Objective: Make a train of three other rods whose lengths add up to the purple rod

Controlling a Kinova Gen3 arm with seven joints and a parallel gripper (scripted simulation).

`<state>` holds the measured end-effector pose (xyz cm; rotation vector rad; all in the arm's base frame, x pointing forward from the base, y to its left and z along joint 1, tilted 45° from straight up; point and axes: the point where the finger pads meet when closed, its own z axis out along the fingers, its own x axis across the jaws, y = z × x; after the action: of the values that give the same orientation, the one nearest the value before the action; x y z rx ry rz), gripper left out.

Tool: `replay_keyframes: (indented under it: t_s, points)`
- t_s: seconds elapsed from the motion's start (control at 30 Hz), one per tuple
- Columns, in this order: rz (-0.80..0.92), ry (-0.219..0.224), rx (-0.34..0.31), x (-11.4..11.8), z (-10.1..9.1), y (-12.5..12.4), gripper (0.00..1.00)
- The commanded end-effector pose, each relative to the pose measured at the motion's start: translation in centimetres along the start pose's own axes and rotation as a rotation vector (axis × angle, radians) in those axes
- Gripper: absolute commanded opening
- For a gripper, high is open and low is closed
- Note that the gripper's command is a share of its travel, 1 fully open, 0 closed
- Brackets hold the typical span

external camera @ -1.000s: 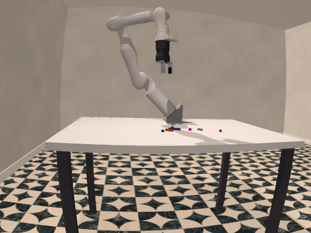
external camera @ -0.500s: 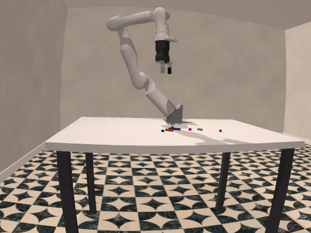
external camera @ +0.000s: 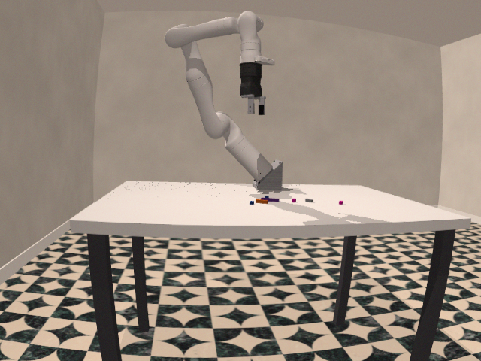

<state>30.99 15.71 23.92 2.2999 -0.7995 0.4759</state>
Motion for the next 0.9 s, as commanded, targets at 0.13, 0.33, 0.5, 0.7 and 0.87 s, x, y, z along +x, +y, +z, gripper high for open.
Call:
replay_keyframes:
  t_s: [0.13, 0.33, 0.5, 0.7, 0.87]
  points:
    - [-0.017, 0.004, -0.004, 0.23, -0.01, -0.05, 1.0]
    - [-0.024, 0.004, -0.007, 0.28, 0.02, -0.03, 1.0]
    - [-0.03, 0.004, -0.01, 0.33, 0.06, -0.01, 1.0]
    - [-0.035, 0.004, -0.012, 0.38, 0.08, 0.01, 1.0]
    - [-0.04, 0.004, -0.014, 0.42, 0.11, 0.03, 1.0]
